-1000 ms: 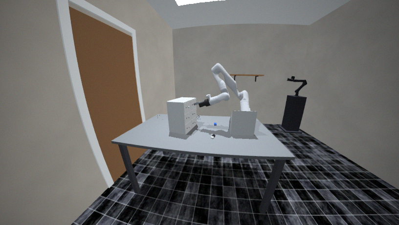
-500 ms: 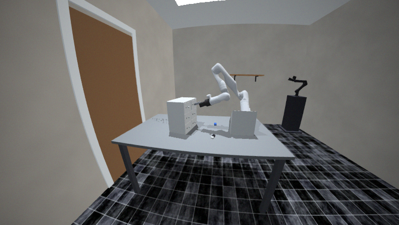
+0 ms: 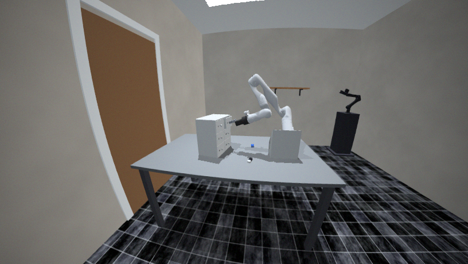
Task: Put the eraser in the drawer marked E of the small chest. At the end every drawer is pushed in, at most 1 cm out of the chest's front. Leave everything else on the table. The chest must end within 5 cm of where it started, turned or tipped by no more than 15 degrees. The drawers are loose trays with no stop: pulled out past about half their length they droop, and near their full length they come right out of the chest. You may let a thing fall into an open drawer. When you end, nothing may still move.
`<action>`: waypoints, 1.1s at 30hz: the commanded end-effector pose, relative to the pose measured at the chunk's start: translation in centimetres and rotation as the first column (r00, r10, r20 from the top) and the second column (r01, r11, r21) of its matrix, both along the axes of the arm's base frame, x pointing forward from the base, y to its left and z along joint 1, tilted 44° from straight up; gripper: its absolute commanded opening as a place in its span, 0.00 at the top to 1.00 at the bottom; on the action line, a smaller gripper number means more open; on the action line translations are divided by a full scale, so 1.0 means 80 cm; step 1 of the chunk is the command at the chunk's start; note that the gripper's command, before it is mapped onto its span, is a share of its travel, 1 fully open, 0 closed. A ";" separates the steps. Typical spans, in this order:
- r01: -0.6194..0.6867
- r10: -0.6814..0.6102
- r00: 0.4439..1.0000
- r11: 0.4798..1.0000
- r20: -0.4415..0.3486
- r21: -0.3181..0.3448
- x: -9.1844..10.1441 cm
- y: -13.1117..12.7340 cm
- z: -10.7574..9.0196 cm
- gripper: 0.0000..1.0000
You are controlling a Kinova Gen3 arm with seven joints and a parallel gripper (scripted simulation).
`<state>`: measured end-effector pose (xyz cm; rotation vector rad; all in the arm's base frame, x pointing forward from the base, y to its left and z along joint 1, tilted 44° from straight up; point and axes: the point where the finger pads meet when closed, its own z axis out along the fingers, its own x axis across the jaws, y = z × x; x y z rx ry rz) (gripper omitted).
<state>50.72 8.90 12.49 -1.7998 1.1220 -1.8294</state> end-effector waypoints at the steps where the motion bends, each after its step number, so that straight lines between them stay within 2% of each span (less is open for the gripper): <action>1: -0.004 0.004 1.000 1.000 -0.001 -0.001 -0.004 0.002 -0.001 0.63; 33: -0.004 0.004 1.000 1.000 -0.001 -0.001 -0.050 0.005 -0.008 0.63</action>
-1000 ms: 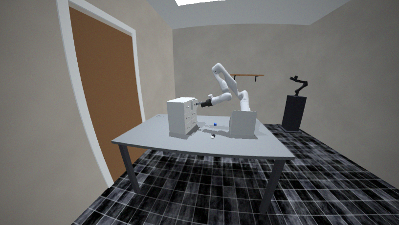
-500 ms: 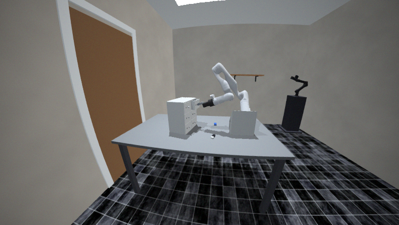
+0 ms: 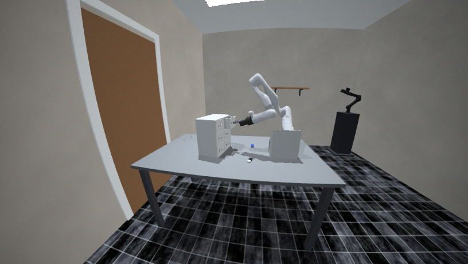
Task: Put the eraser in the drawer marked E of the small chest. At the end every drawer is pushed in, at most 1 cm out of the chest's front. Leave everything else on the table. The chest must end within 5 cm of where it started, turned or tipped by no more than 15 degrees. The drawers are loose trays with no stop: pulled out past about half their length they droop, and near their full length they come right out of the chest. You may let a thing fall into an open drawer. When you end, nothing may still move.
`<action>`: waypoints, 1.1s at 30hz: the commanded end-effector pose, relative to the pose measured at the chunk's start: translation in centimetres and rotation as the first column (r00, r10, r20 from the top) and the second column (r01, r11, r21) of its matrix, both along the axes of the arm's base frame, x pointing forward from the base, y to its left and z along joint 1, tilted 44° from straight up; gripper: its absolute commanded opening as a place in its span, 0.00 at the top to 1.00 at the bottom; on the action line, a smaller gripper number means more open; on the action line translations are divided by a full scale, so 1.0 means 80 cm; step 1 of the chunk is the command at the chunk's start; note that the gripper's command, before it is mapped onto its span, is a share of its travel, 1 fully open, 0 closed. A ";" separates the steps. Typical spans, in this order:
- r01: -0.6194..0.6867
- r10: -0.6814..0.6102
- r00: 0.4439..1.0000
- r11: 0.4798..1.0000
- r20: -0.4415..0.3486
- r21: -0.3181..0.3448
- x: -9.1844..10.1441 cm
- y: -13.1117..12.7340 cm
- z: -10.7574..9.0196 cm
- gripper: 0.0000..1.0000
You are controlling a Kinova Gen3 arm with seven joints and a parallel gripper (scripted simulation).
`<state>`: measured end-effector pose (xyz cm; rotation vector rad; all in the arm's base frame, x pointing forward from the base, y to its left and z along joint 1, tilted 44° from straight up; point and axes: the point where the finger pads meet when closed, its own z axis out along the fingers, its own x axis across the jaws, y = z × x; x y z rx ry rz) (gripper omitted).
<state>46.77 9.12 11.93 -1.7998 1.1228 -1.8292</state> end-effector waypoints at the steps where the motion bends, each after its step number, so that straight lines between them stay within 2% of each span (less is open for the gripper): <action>1: -0.005 0.005 1.000 1.000 -0.001 -0.002 -0.002 0.002 -0.001 0.63; 15: -0.005 0.005 1.000 1.000 -0.001 -0.002 -0.013 0.003 -0.002 0.63; 33: -0.005 0.005 1.000 1.000 -0.001 -0.002 -0.014 0.003 -0.003 0.63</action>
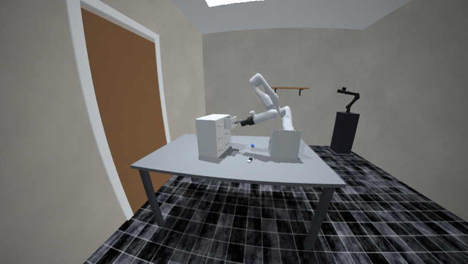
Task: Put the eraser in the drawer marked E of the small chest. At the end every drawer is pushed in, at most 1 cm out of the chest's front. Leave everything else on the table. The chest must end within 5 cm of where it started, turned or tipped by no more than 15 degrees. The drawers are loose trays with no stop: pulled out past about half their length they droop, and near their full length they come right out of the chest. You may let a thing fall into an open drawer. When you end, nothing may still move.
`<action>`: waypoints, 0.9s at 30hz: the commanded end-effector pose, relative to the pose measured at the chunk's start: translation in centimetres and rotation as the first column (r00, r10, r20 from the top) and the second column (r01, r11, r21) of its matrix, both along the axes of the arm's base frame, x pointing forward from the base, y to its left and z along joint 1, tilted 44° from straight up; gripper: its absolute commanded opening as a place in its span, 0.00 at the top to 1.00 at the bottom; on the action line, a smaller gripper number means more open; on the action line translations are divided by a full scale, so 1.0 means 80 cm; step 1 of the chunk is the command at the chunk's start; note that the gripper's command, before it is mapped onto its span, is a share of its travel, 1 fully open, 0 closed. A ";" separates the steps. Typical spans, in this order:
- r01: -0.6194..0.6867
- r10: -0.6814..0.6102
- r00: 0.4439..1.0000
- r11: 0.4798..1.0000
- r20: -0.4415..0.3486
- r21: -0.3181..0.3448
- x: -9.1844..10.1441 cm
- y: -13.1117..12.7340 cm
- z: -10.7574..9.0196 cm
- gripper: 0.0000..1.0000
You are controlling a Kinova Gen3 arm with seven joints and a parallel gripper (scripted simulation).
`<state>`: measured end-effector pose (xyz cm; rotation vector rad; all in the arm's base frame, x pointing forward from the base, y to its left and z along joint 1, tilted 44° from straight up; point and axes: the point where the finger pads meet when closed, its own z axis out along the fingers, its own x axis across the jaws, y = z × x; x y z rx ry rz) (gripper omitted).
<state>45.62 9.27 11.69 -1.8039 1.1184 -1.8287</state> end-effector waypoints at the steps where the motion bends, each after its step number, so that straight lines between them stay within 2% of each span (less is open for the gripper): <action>1: -0.002 0.002 1.000 1.000 0.001 0.001 0.000 0.001 0.000 0.63; 7: -0.002 0.002 1.000 1.000 0.001 0.001 0.000 0.001 0.000 0.63; 10: -0.002 0.002 1.000 1.000 0.001 0.001 0.000 0.001 0.000 0.51; 11: -0.002 0.002 1.000 1.000 0.001 0.001 0.000 0.001 0.000 0.51; 12: -0.002 0.002 1.000 1.000 0.001 0.001 0.000 0.001 0.000 0.45; 15: -0.002 0.002 1.000 1.000 0.001 0.001 0.000 0.001 0.000 0.39; 16: -0.002 0.002 1.000 1.000 0.001 0.001 0.000 0.001 0.000 0.33; 27: -0.002 0.002 1.000 1.000 0.001 0.001 -0.004 0.002 0.000 0.33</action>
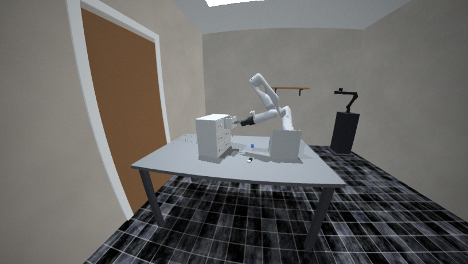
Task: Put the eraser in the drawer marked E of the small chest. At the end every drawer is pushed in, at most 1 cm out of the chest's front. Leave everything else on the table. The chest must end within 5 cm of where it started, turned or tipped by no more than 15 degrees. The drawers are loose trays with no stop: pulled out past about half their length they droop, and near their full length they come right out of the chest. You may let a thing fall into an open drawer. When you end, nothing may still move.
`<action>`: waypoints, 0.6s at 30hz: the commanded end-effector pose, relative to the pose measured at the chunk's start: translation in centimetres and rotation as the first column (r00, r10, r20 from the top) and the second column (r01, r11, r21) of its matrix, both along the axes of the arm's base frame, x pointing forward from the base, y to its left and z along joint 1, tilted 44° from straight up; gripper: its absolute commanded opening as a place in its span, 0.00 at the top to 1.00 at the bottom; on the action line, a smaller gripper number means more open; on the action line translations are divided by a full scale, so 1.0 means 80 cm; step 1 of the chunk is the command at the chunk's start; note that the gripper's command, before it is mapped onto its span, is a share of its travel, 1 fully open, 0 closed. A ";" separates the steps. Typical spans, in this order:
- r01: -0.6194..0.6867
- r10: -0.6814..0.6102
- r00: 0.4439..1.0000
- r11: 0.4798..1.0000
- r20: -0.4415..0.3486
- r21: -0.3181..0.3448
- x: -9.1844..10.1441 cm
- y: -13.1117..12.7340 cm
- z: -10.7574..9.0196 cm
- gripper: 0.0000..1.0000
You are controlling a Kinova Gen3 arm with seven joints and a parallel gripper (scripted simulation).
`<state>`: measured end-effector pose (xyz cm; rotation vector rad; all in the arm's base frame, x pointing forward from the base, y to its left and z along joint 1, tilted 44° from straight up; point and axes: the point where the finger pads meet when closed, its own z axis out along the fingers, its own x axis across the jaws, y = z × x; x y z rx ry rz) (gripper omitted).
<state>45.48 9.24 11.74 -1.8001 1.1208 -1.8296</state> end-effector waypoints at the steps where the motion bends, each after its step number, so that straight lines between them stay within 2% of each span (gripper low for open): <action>1: -0.004 0.004 1.000 1.000 -0.001 -0.001 -0.006 0.002 -0.001 0.33; 6: -0.004 0.004 1.000 1.000 -0.001 -0.001 -0.033 0.004 -0.005 0.33; 8: -0.004 0.004 1.000 1.000 -0.001 -0.001 -0.033 0.004 -0.005 0.33; 12: -0.004 0.004 1.000 1.000 -0.001 -0.001 -0.053 0.005 -0.008 0.33; 18: -0.004 0.004 1.000 1.000 -0.001 -0.001 -0.060 0.005 -0.009 0.33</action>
